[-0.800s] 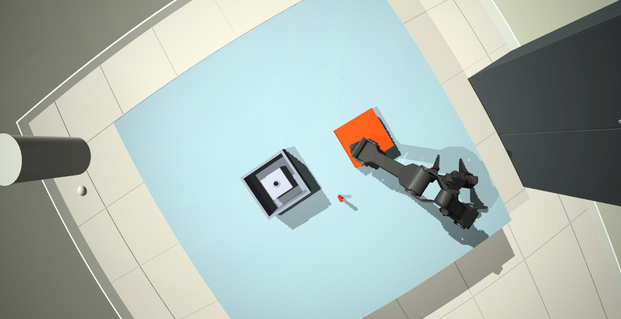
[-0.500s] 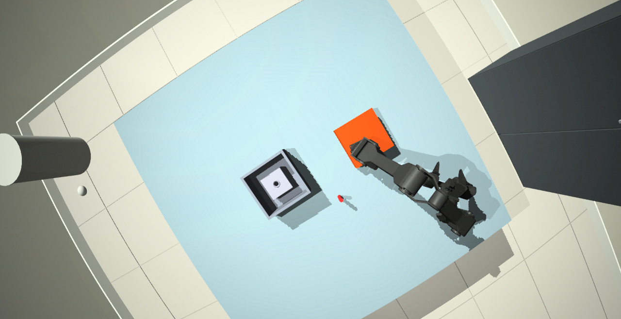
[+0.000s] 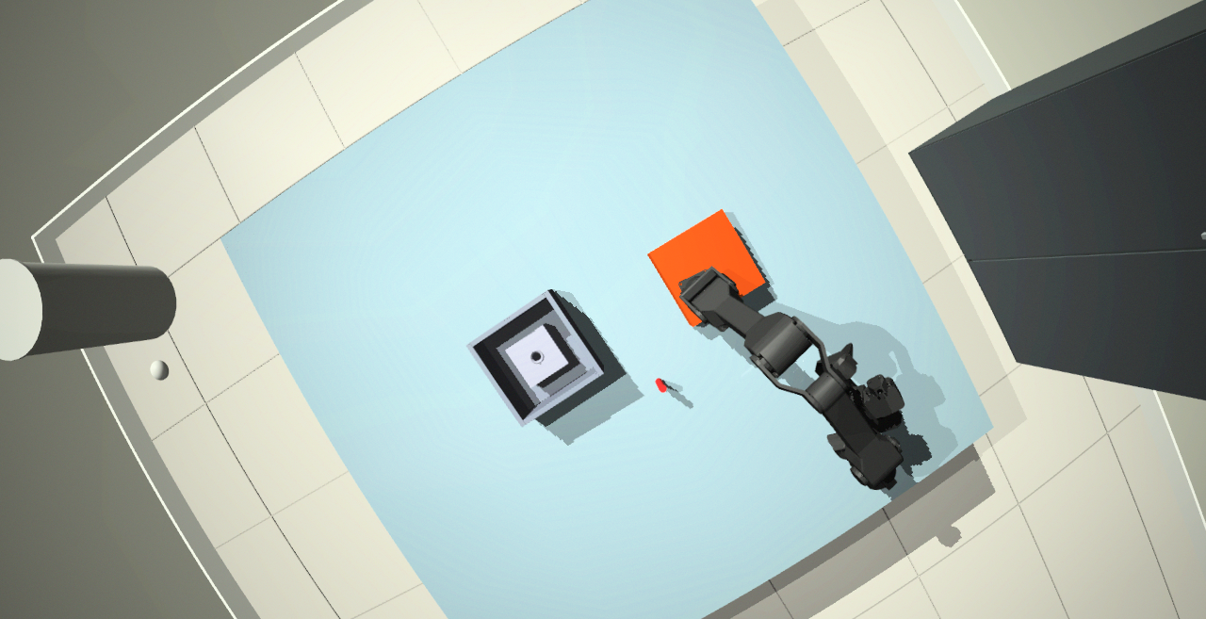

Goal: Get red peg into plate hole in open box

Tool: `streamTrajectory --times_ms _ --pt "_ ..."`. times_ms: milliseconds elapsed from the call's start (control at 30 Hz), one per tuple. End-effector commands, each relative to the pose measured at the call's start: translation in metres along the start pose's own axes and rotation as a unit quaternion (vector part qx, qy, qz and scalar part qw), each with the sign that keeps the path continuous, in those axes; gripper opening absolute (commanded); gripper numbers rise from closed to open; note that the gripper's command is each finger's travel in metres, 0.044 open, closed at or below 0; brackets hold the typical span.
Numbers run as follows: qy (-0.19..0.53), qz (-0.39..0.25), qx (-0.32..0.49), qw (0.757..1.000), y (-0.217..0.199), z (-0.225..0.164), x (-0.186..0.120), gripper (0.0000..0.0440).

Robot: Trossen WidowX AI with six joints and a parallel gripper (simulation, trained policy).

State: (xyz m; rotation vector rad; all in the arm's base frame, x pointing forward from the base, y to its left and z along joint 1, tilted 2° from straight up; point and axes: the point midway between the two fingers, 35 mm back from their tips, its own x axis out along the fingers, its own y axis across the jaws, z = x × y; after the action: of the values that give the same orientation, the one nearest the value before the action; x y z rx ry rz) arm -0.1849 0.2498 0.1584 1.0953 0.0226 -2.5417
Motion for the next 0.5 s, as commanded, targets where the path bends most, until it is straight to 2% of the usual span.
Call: streamTrajectory --times_ms 0,233,467 --pt "0.015 -0.029 0.068 0.997 -0.002 -0.010 -0.014 0.0440" --pt "0.030 -0.075 0.181 0.980 -0.004 -0.028 -0.036 0.0440" --pt "0.038 -0.117 0.292 0.949 -0.002 -0.045 -0.057 0.0440"
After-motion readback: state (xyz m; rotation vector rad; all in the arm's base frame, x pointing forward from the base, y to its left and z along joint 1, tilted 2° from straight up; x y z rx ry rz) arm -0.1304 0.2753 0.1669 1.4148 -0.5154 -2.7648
